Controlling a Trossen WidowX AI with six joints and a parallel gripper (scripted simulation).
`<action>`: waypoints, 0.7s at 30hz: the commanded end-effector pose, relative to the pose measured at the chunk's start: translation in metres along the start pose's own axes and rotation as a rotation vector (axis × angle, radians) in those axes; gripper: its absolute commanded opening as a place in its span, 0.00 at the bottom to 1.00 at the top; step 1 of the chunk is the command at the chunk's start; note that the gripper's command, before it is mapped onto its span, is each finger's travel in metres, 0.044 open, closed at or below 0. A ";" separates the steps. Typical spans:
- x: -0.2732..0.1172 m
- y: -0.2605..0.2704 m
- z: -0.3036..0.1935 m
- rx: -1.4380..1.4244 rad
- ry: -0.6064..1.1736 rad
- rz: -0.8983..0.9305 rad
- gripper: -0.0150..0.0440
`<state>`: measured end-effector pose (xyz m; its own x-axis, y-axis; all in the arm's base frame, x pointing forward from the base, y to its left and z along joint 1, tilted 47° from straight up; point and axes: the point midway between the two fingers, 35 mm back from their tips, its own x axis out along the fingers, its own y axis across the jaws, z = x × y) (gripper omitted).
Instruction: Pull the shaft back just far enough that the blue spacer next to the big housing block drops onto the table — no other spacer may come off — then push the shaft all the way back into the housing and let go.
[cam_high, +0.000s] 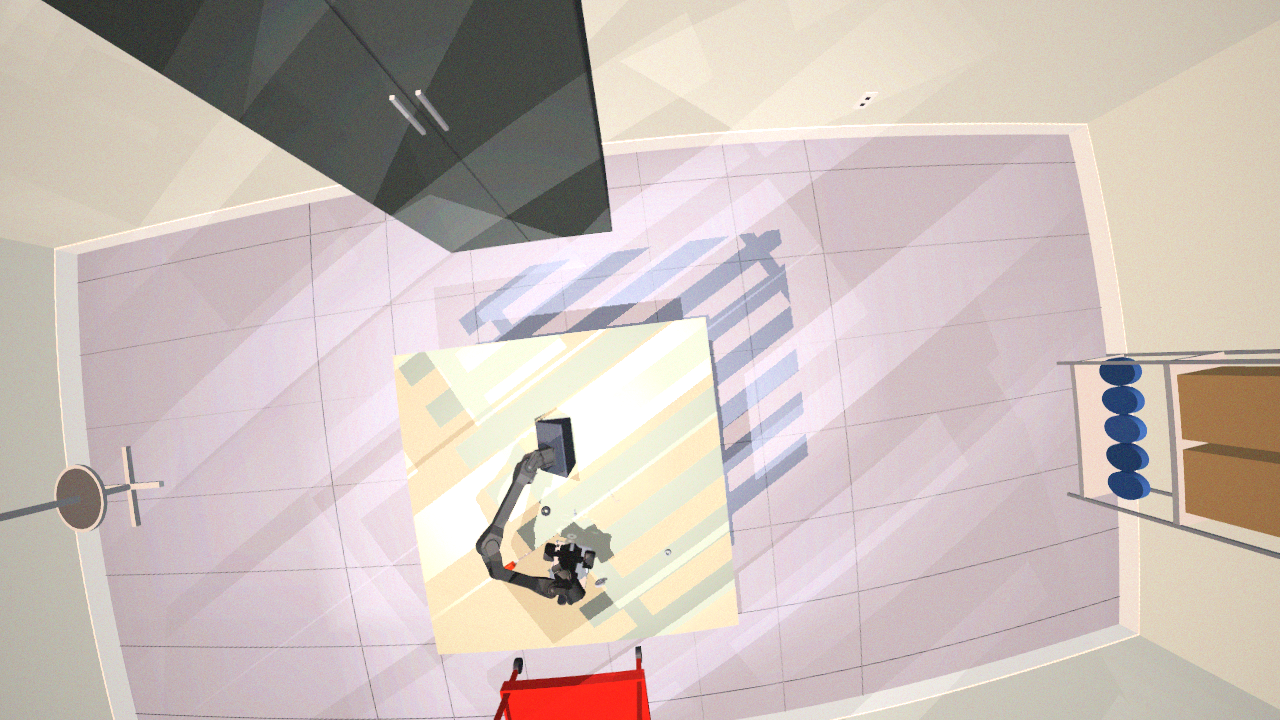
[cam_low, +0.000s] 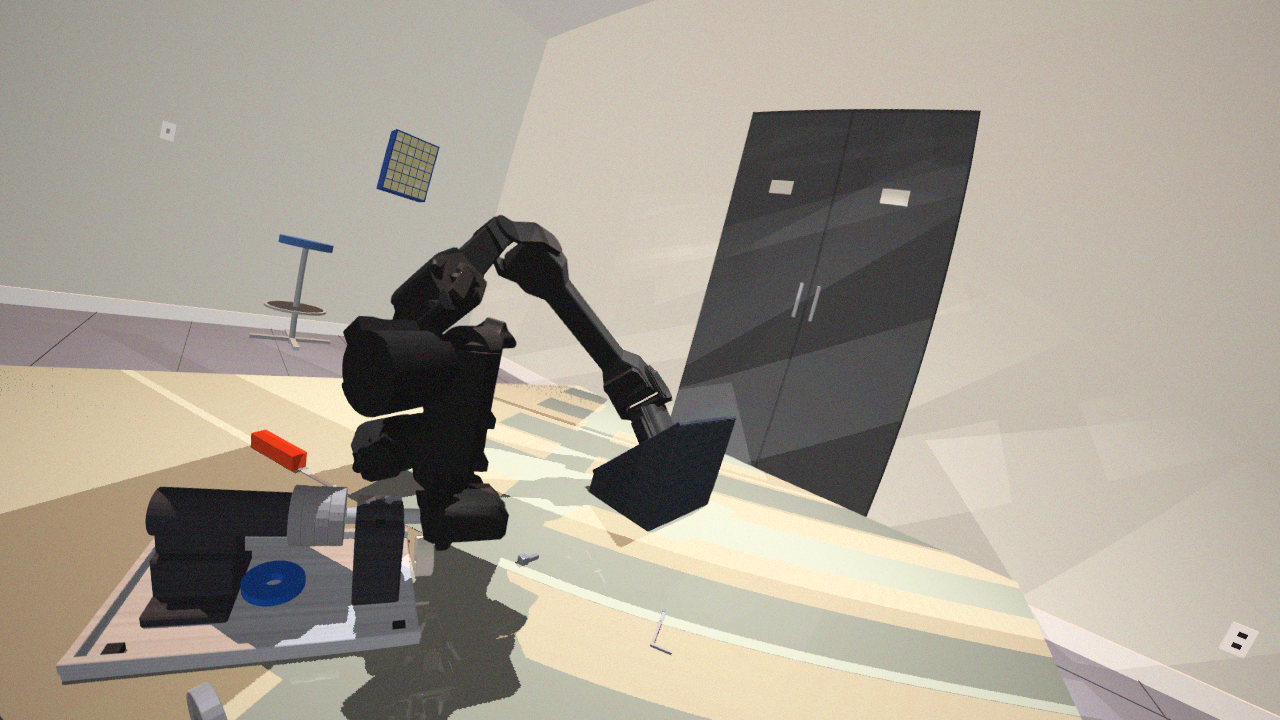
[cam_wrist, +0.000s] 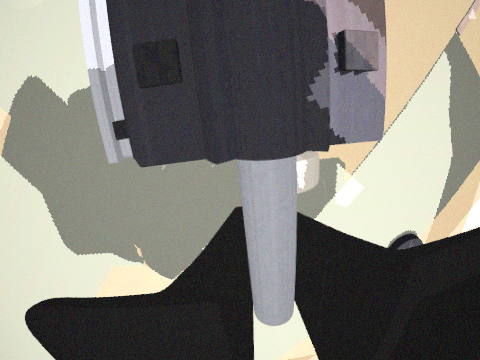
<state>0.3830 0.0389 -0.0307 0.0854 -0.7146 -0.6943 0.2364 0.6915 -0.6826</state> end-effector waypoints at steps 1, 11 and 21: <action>0.000 0.000 0.003 0.007 -0.014 0.000 0.25; 0.000 0.000 0.002 0.007 -0.014 0.000 0.25; 0.000 0.000 0.001 0.007 -0.014 0.000 0.25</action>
<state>0.3845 0.0388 -0.0305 0.0962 -0.7123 -0.6953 0.2451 0.6940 -0.6770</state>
